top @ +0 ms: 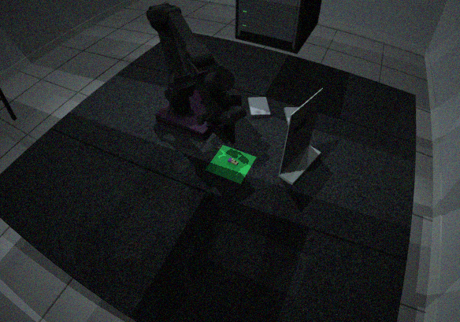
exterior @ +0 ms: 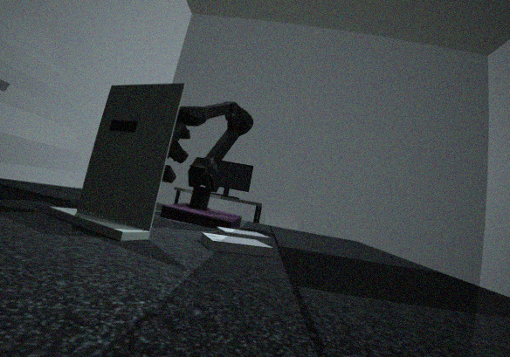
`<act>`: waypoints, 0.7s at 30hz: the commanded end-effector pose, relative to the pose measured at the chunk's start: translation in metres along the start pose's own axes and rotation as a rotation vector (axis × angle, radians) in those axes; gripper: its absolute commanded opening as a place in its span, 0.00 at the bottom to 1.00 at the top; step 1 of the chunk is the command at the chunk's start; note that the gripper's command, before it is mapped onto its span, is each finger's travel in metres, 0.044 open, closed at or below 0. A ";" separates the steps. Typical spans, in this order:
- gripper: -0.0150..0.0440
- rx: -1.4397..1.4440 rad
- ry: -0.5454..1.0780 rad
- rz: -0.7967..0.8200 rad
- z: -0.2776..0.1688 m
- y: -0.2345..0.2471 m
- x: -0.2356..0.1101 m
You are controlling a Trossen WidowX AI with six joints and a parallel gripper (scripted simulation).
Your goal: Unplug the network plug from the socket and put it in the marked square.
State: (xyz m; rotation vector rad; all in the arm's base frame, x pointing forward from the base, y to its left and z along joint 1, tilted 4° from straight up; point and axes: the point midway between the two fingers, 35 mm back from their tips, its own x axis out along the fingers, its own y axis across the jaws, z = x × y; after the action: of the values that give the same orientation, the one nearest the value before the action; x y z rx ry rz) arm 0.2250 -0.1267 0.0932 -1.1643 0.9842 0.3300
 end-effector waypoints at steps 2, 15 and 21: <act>0.52 -0.006 -0.006 -0.003 0.001 -0.004 -0.008; 0.52 -0.006 -0.005 -0.003 0.001 -0.012 -0.028; 0.52 0.000 0.001 0.001 0.000 -0.014 -0.029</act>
State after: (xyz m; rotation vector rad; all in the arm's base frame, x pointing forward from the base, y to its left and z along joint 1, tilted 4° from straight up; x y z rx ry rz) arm 0.2176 -0.1249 0.1242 -1.1650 0.9840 0.3283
